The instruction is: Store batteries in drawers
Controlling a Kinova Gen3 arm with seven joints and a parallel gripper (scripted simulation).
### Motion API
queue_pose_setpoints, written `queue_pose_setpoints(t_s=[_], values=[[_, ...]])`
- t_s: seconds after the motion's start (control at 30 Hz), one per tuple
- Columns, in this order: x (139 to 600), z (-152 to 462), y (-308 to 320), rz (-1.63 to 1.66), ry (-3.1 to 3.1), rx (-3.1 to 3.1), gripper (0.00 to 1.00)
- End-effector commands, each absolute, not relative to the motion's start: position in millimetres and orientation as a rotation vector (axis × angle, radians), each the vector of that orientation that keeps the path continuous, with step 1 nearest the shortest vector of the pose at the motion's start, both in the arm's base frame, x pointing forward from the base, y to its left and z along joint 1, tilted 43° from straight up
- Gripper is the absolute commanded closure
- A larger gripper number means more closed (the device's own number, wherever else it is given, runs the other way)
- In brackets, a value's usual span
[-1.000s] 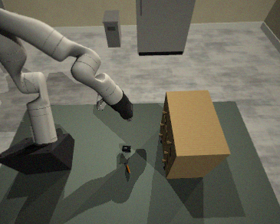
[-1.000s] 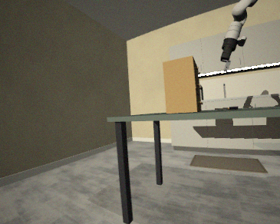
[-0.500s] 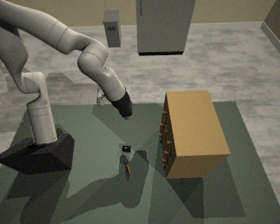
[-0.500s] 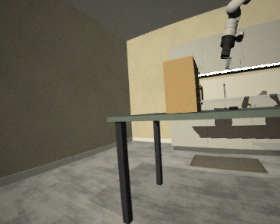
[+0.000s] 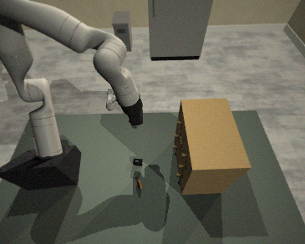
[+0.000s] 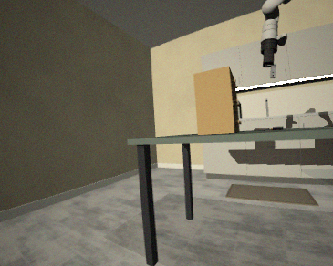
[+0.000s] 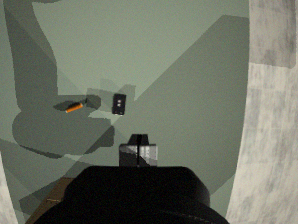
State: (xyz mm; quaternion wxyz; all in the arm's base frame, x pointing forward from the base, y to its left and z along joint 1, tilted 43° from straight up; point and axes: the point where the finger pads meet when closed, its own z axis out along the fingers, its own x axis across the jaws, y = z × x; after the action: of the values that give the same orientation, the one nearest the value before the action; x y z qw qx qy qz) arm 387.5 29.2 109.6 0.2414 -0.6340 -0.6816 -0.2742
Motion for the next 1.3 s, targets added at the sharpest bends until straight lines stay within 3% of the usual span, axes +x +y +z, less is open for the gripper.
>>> queue_pose_setpoints(t_s=[0.0,1.27], values=[[389.4,111.1,29.1,-0.742,-1.869,-1.726,1.0],[378.7,126.3,13.9,-0.581,-1.875,-1.63,1.0]])
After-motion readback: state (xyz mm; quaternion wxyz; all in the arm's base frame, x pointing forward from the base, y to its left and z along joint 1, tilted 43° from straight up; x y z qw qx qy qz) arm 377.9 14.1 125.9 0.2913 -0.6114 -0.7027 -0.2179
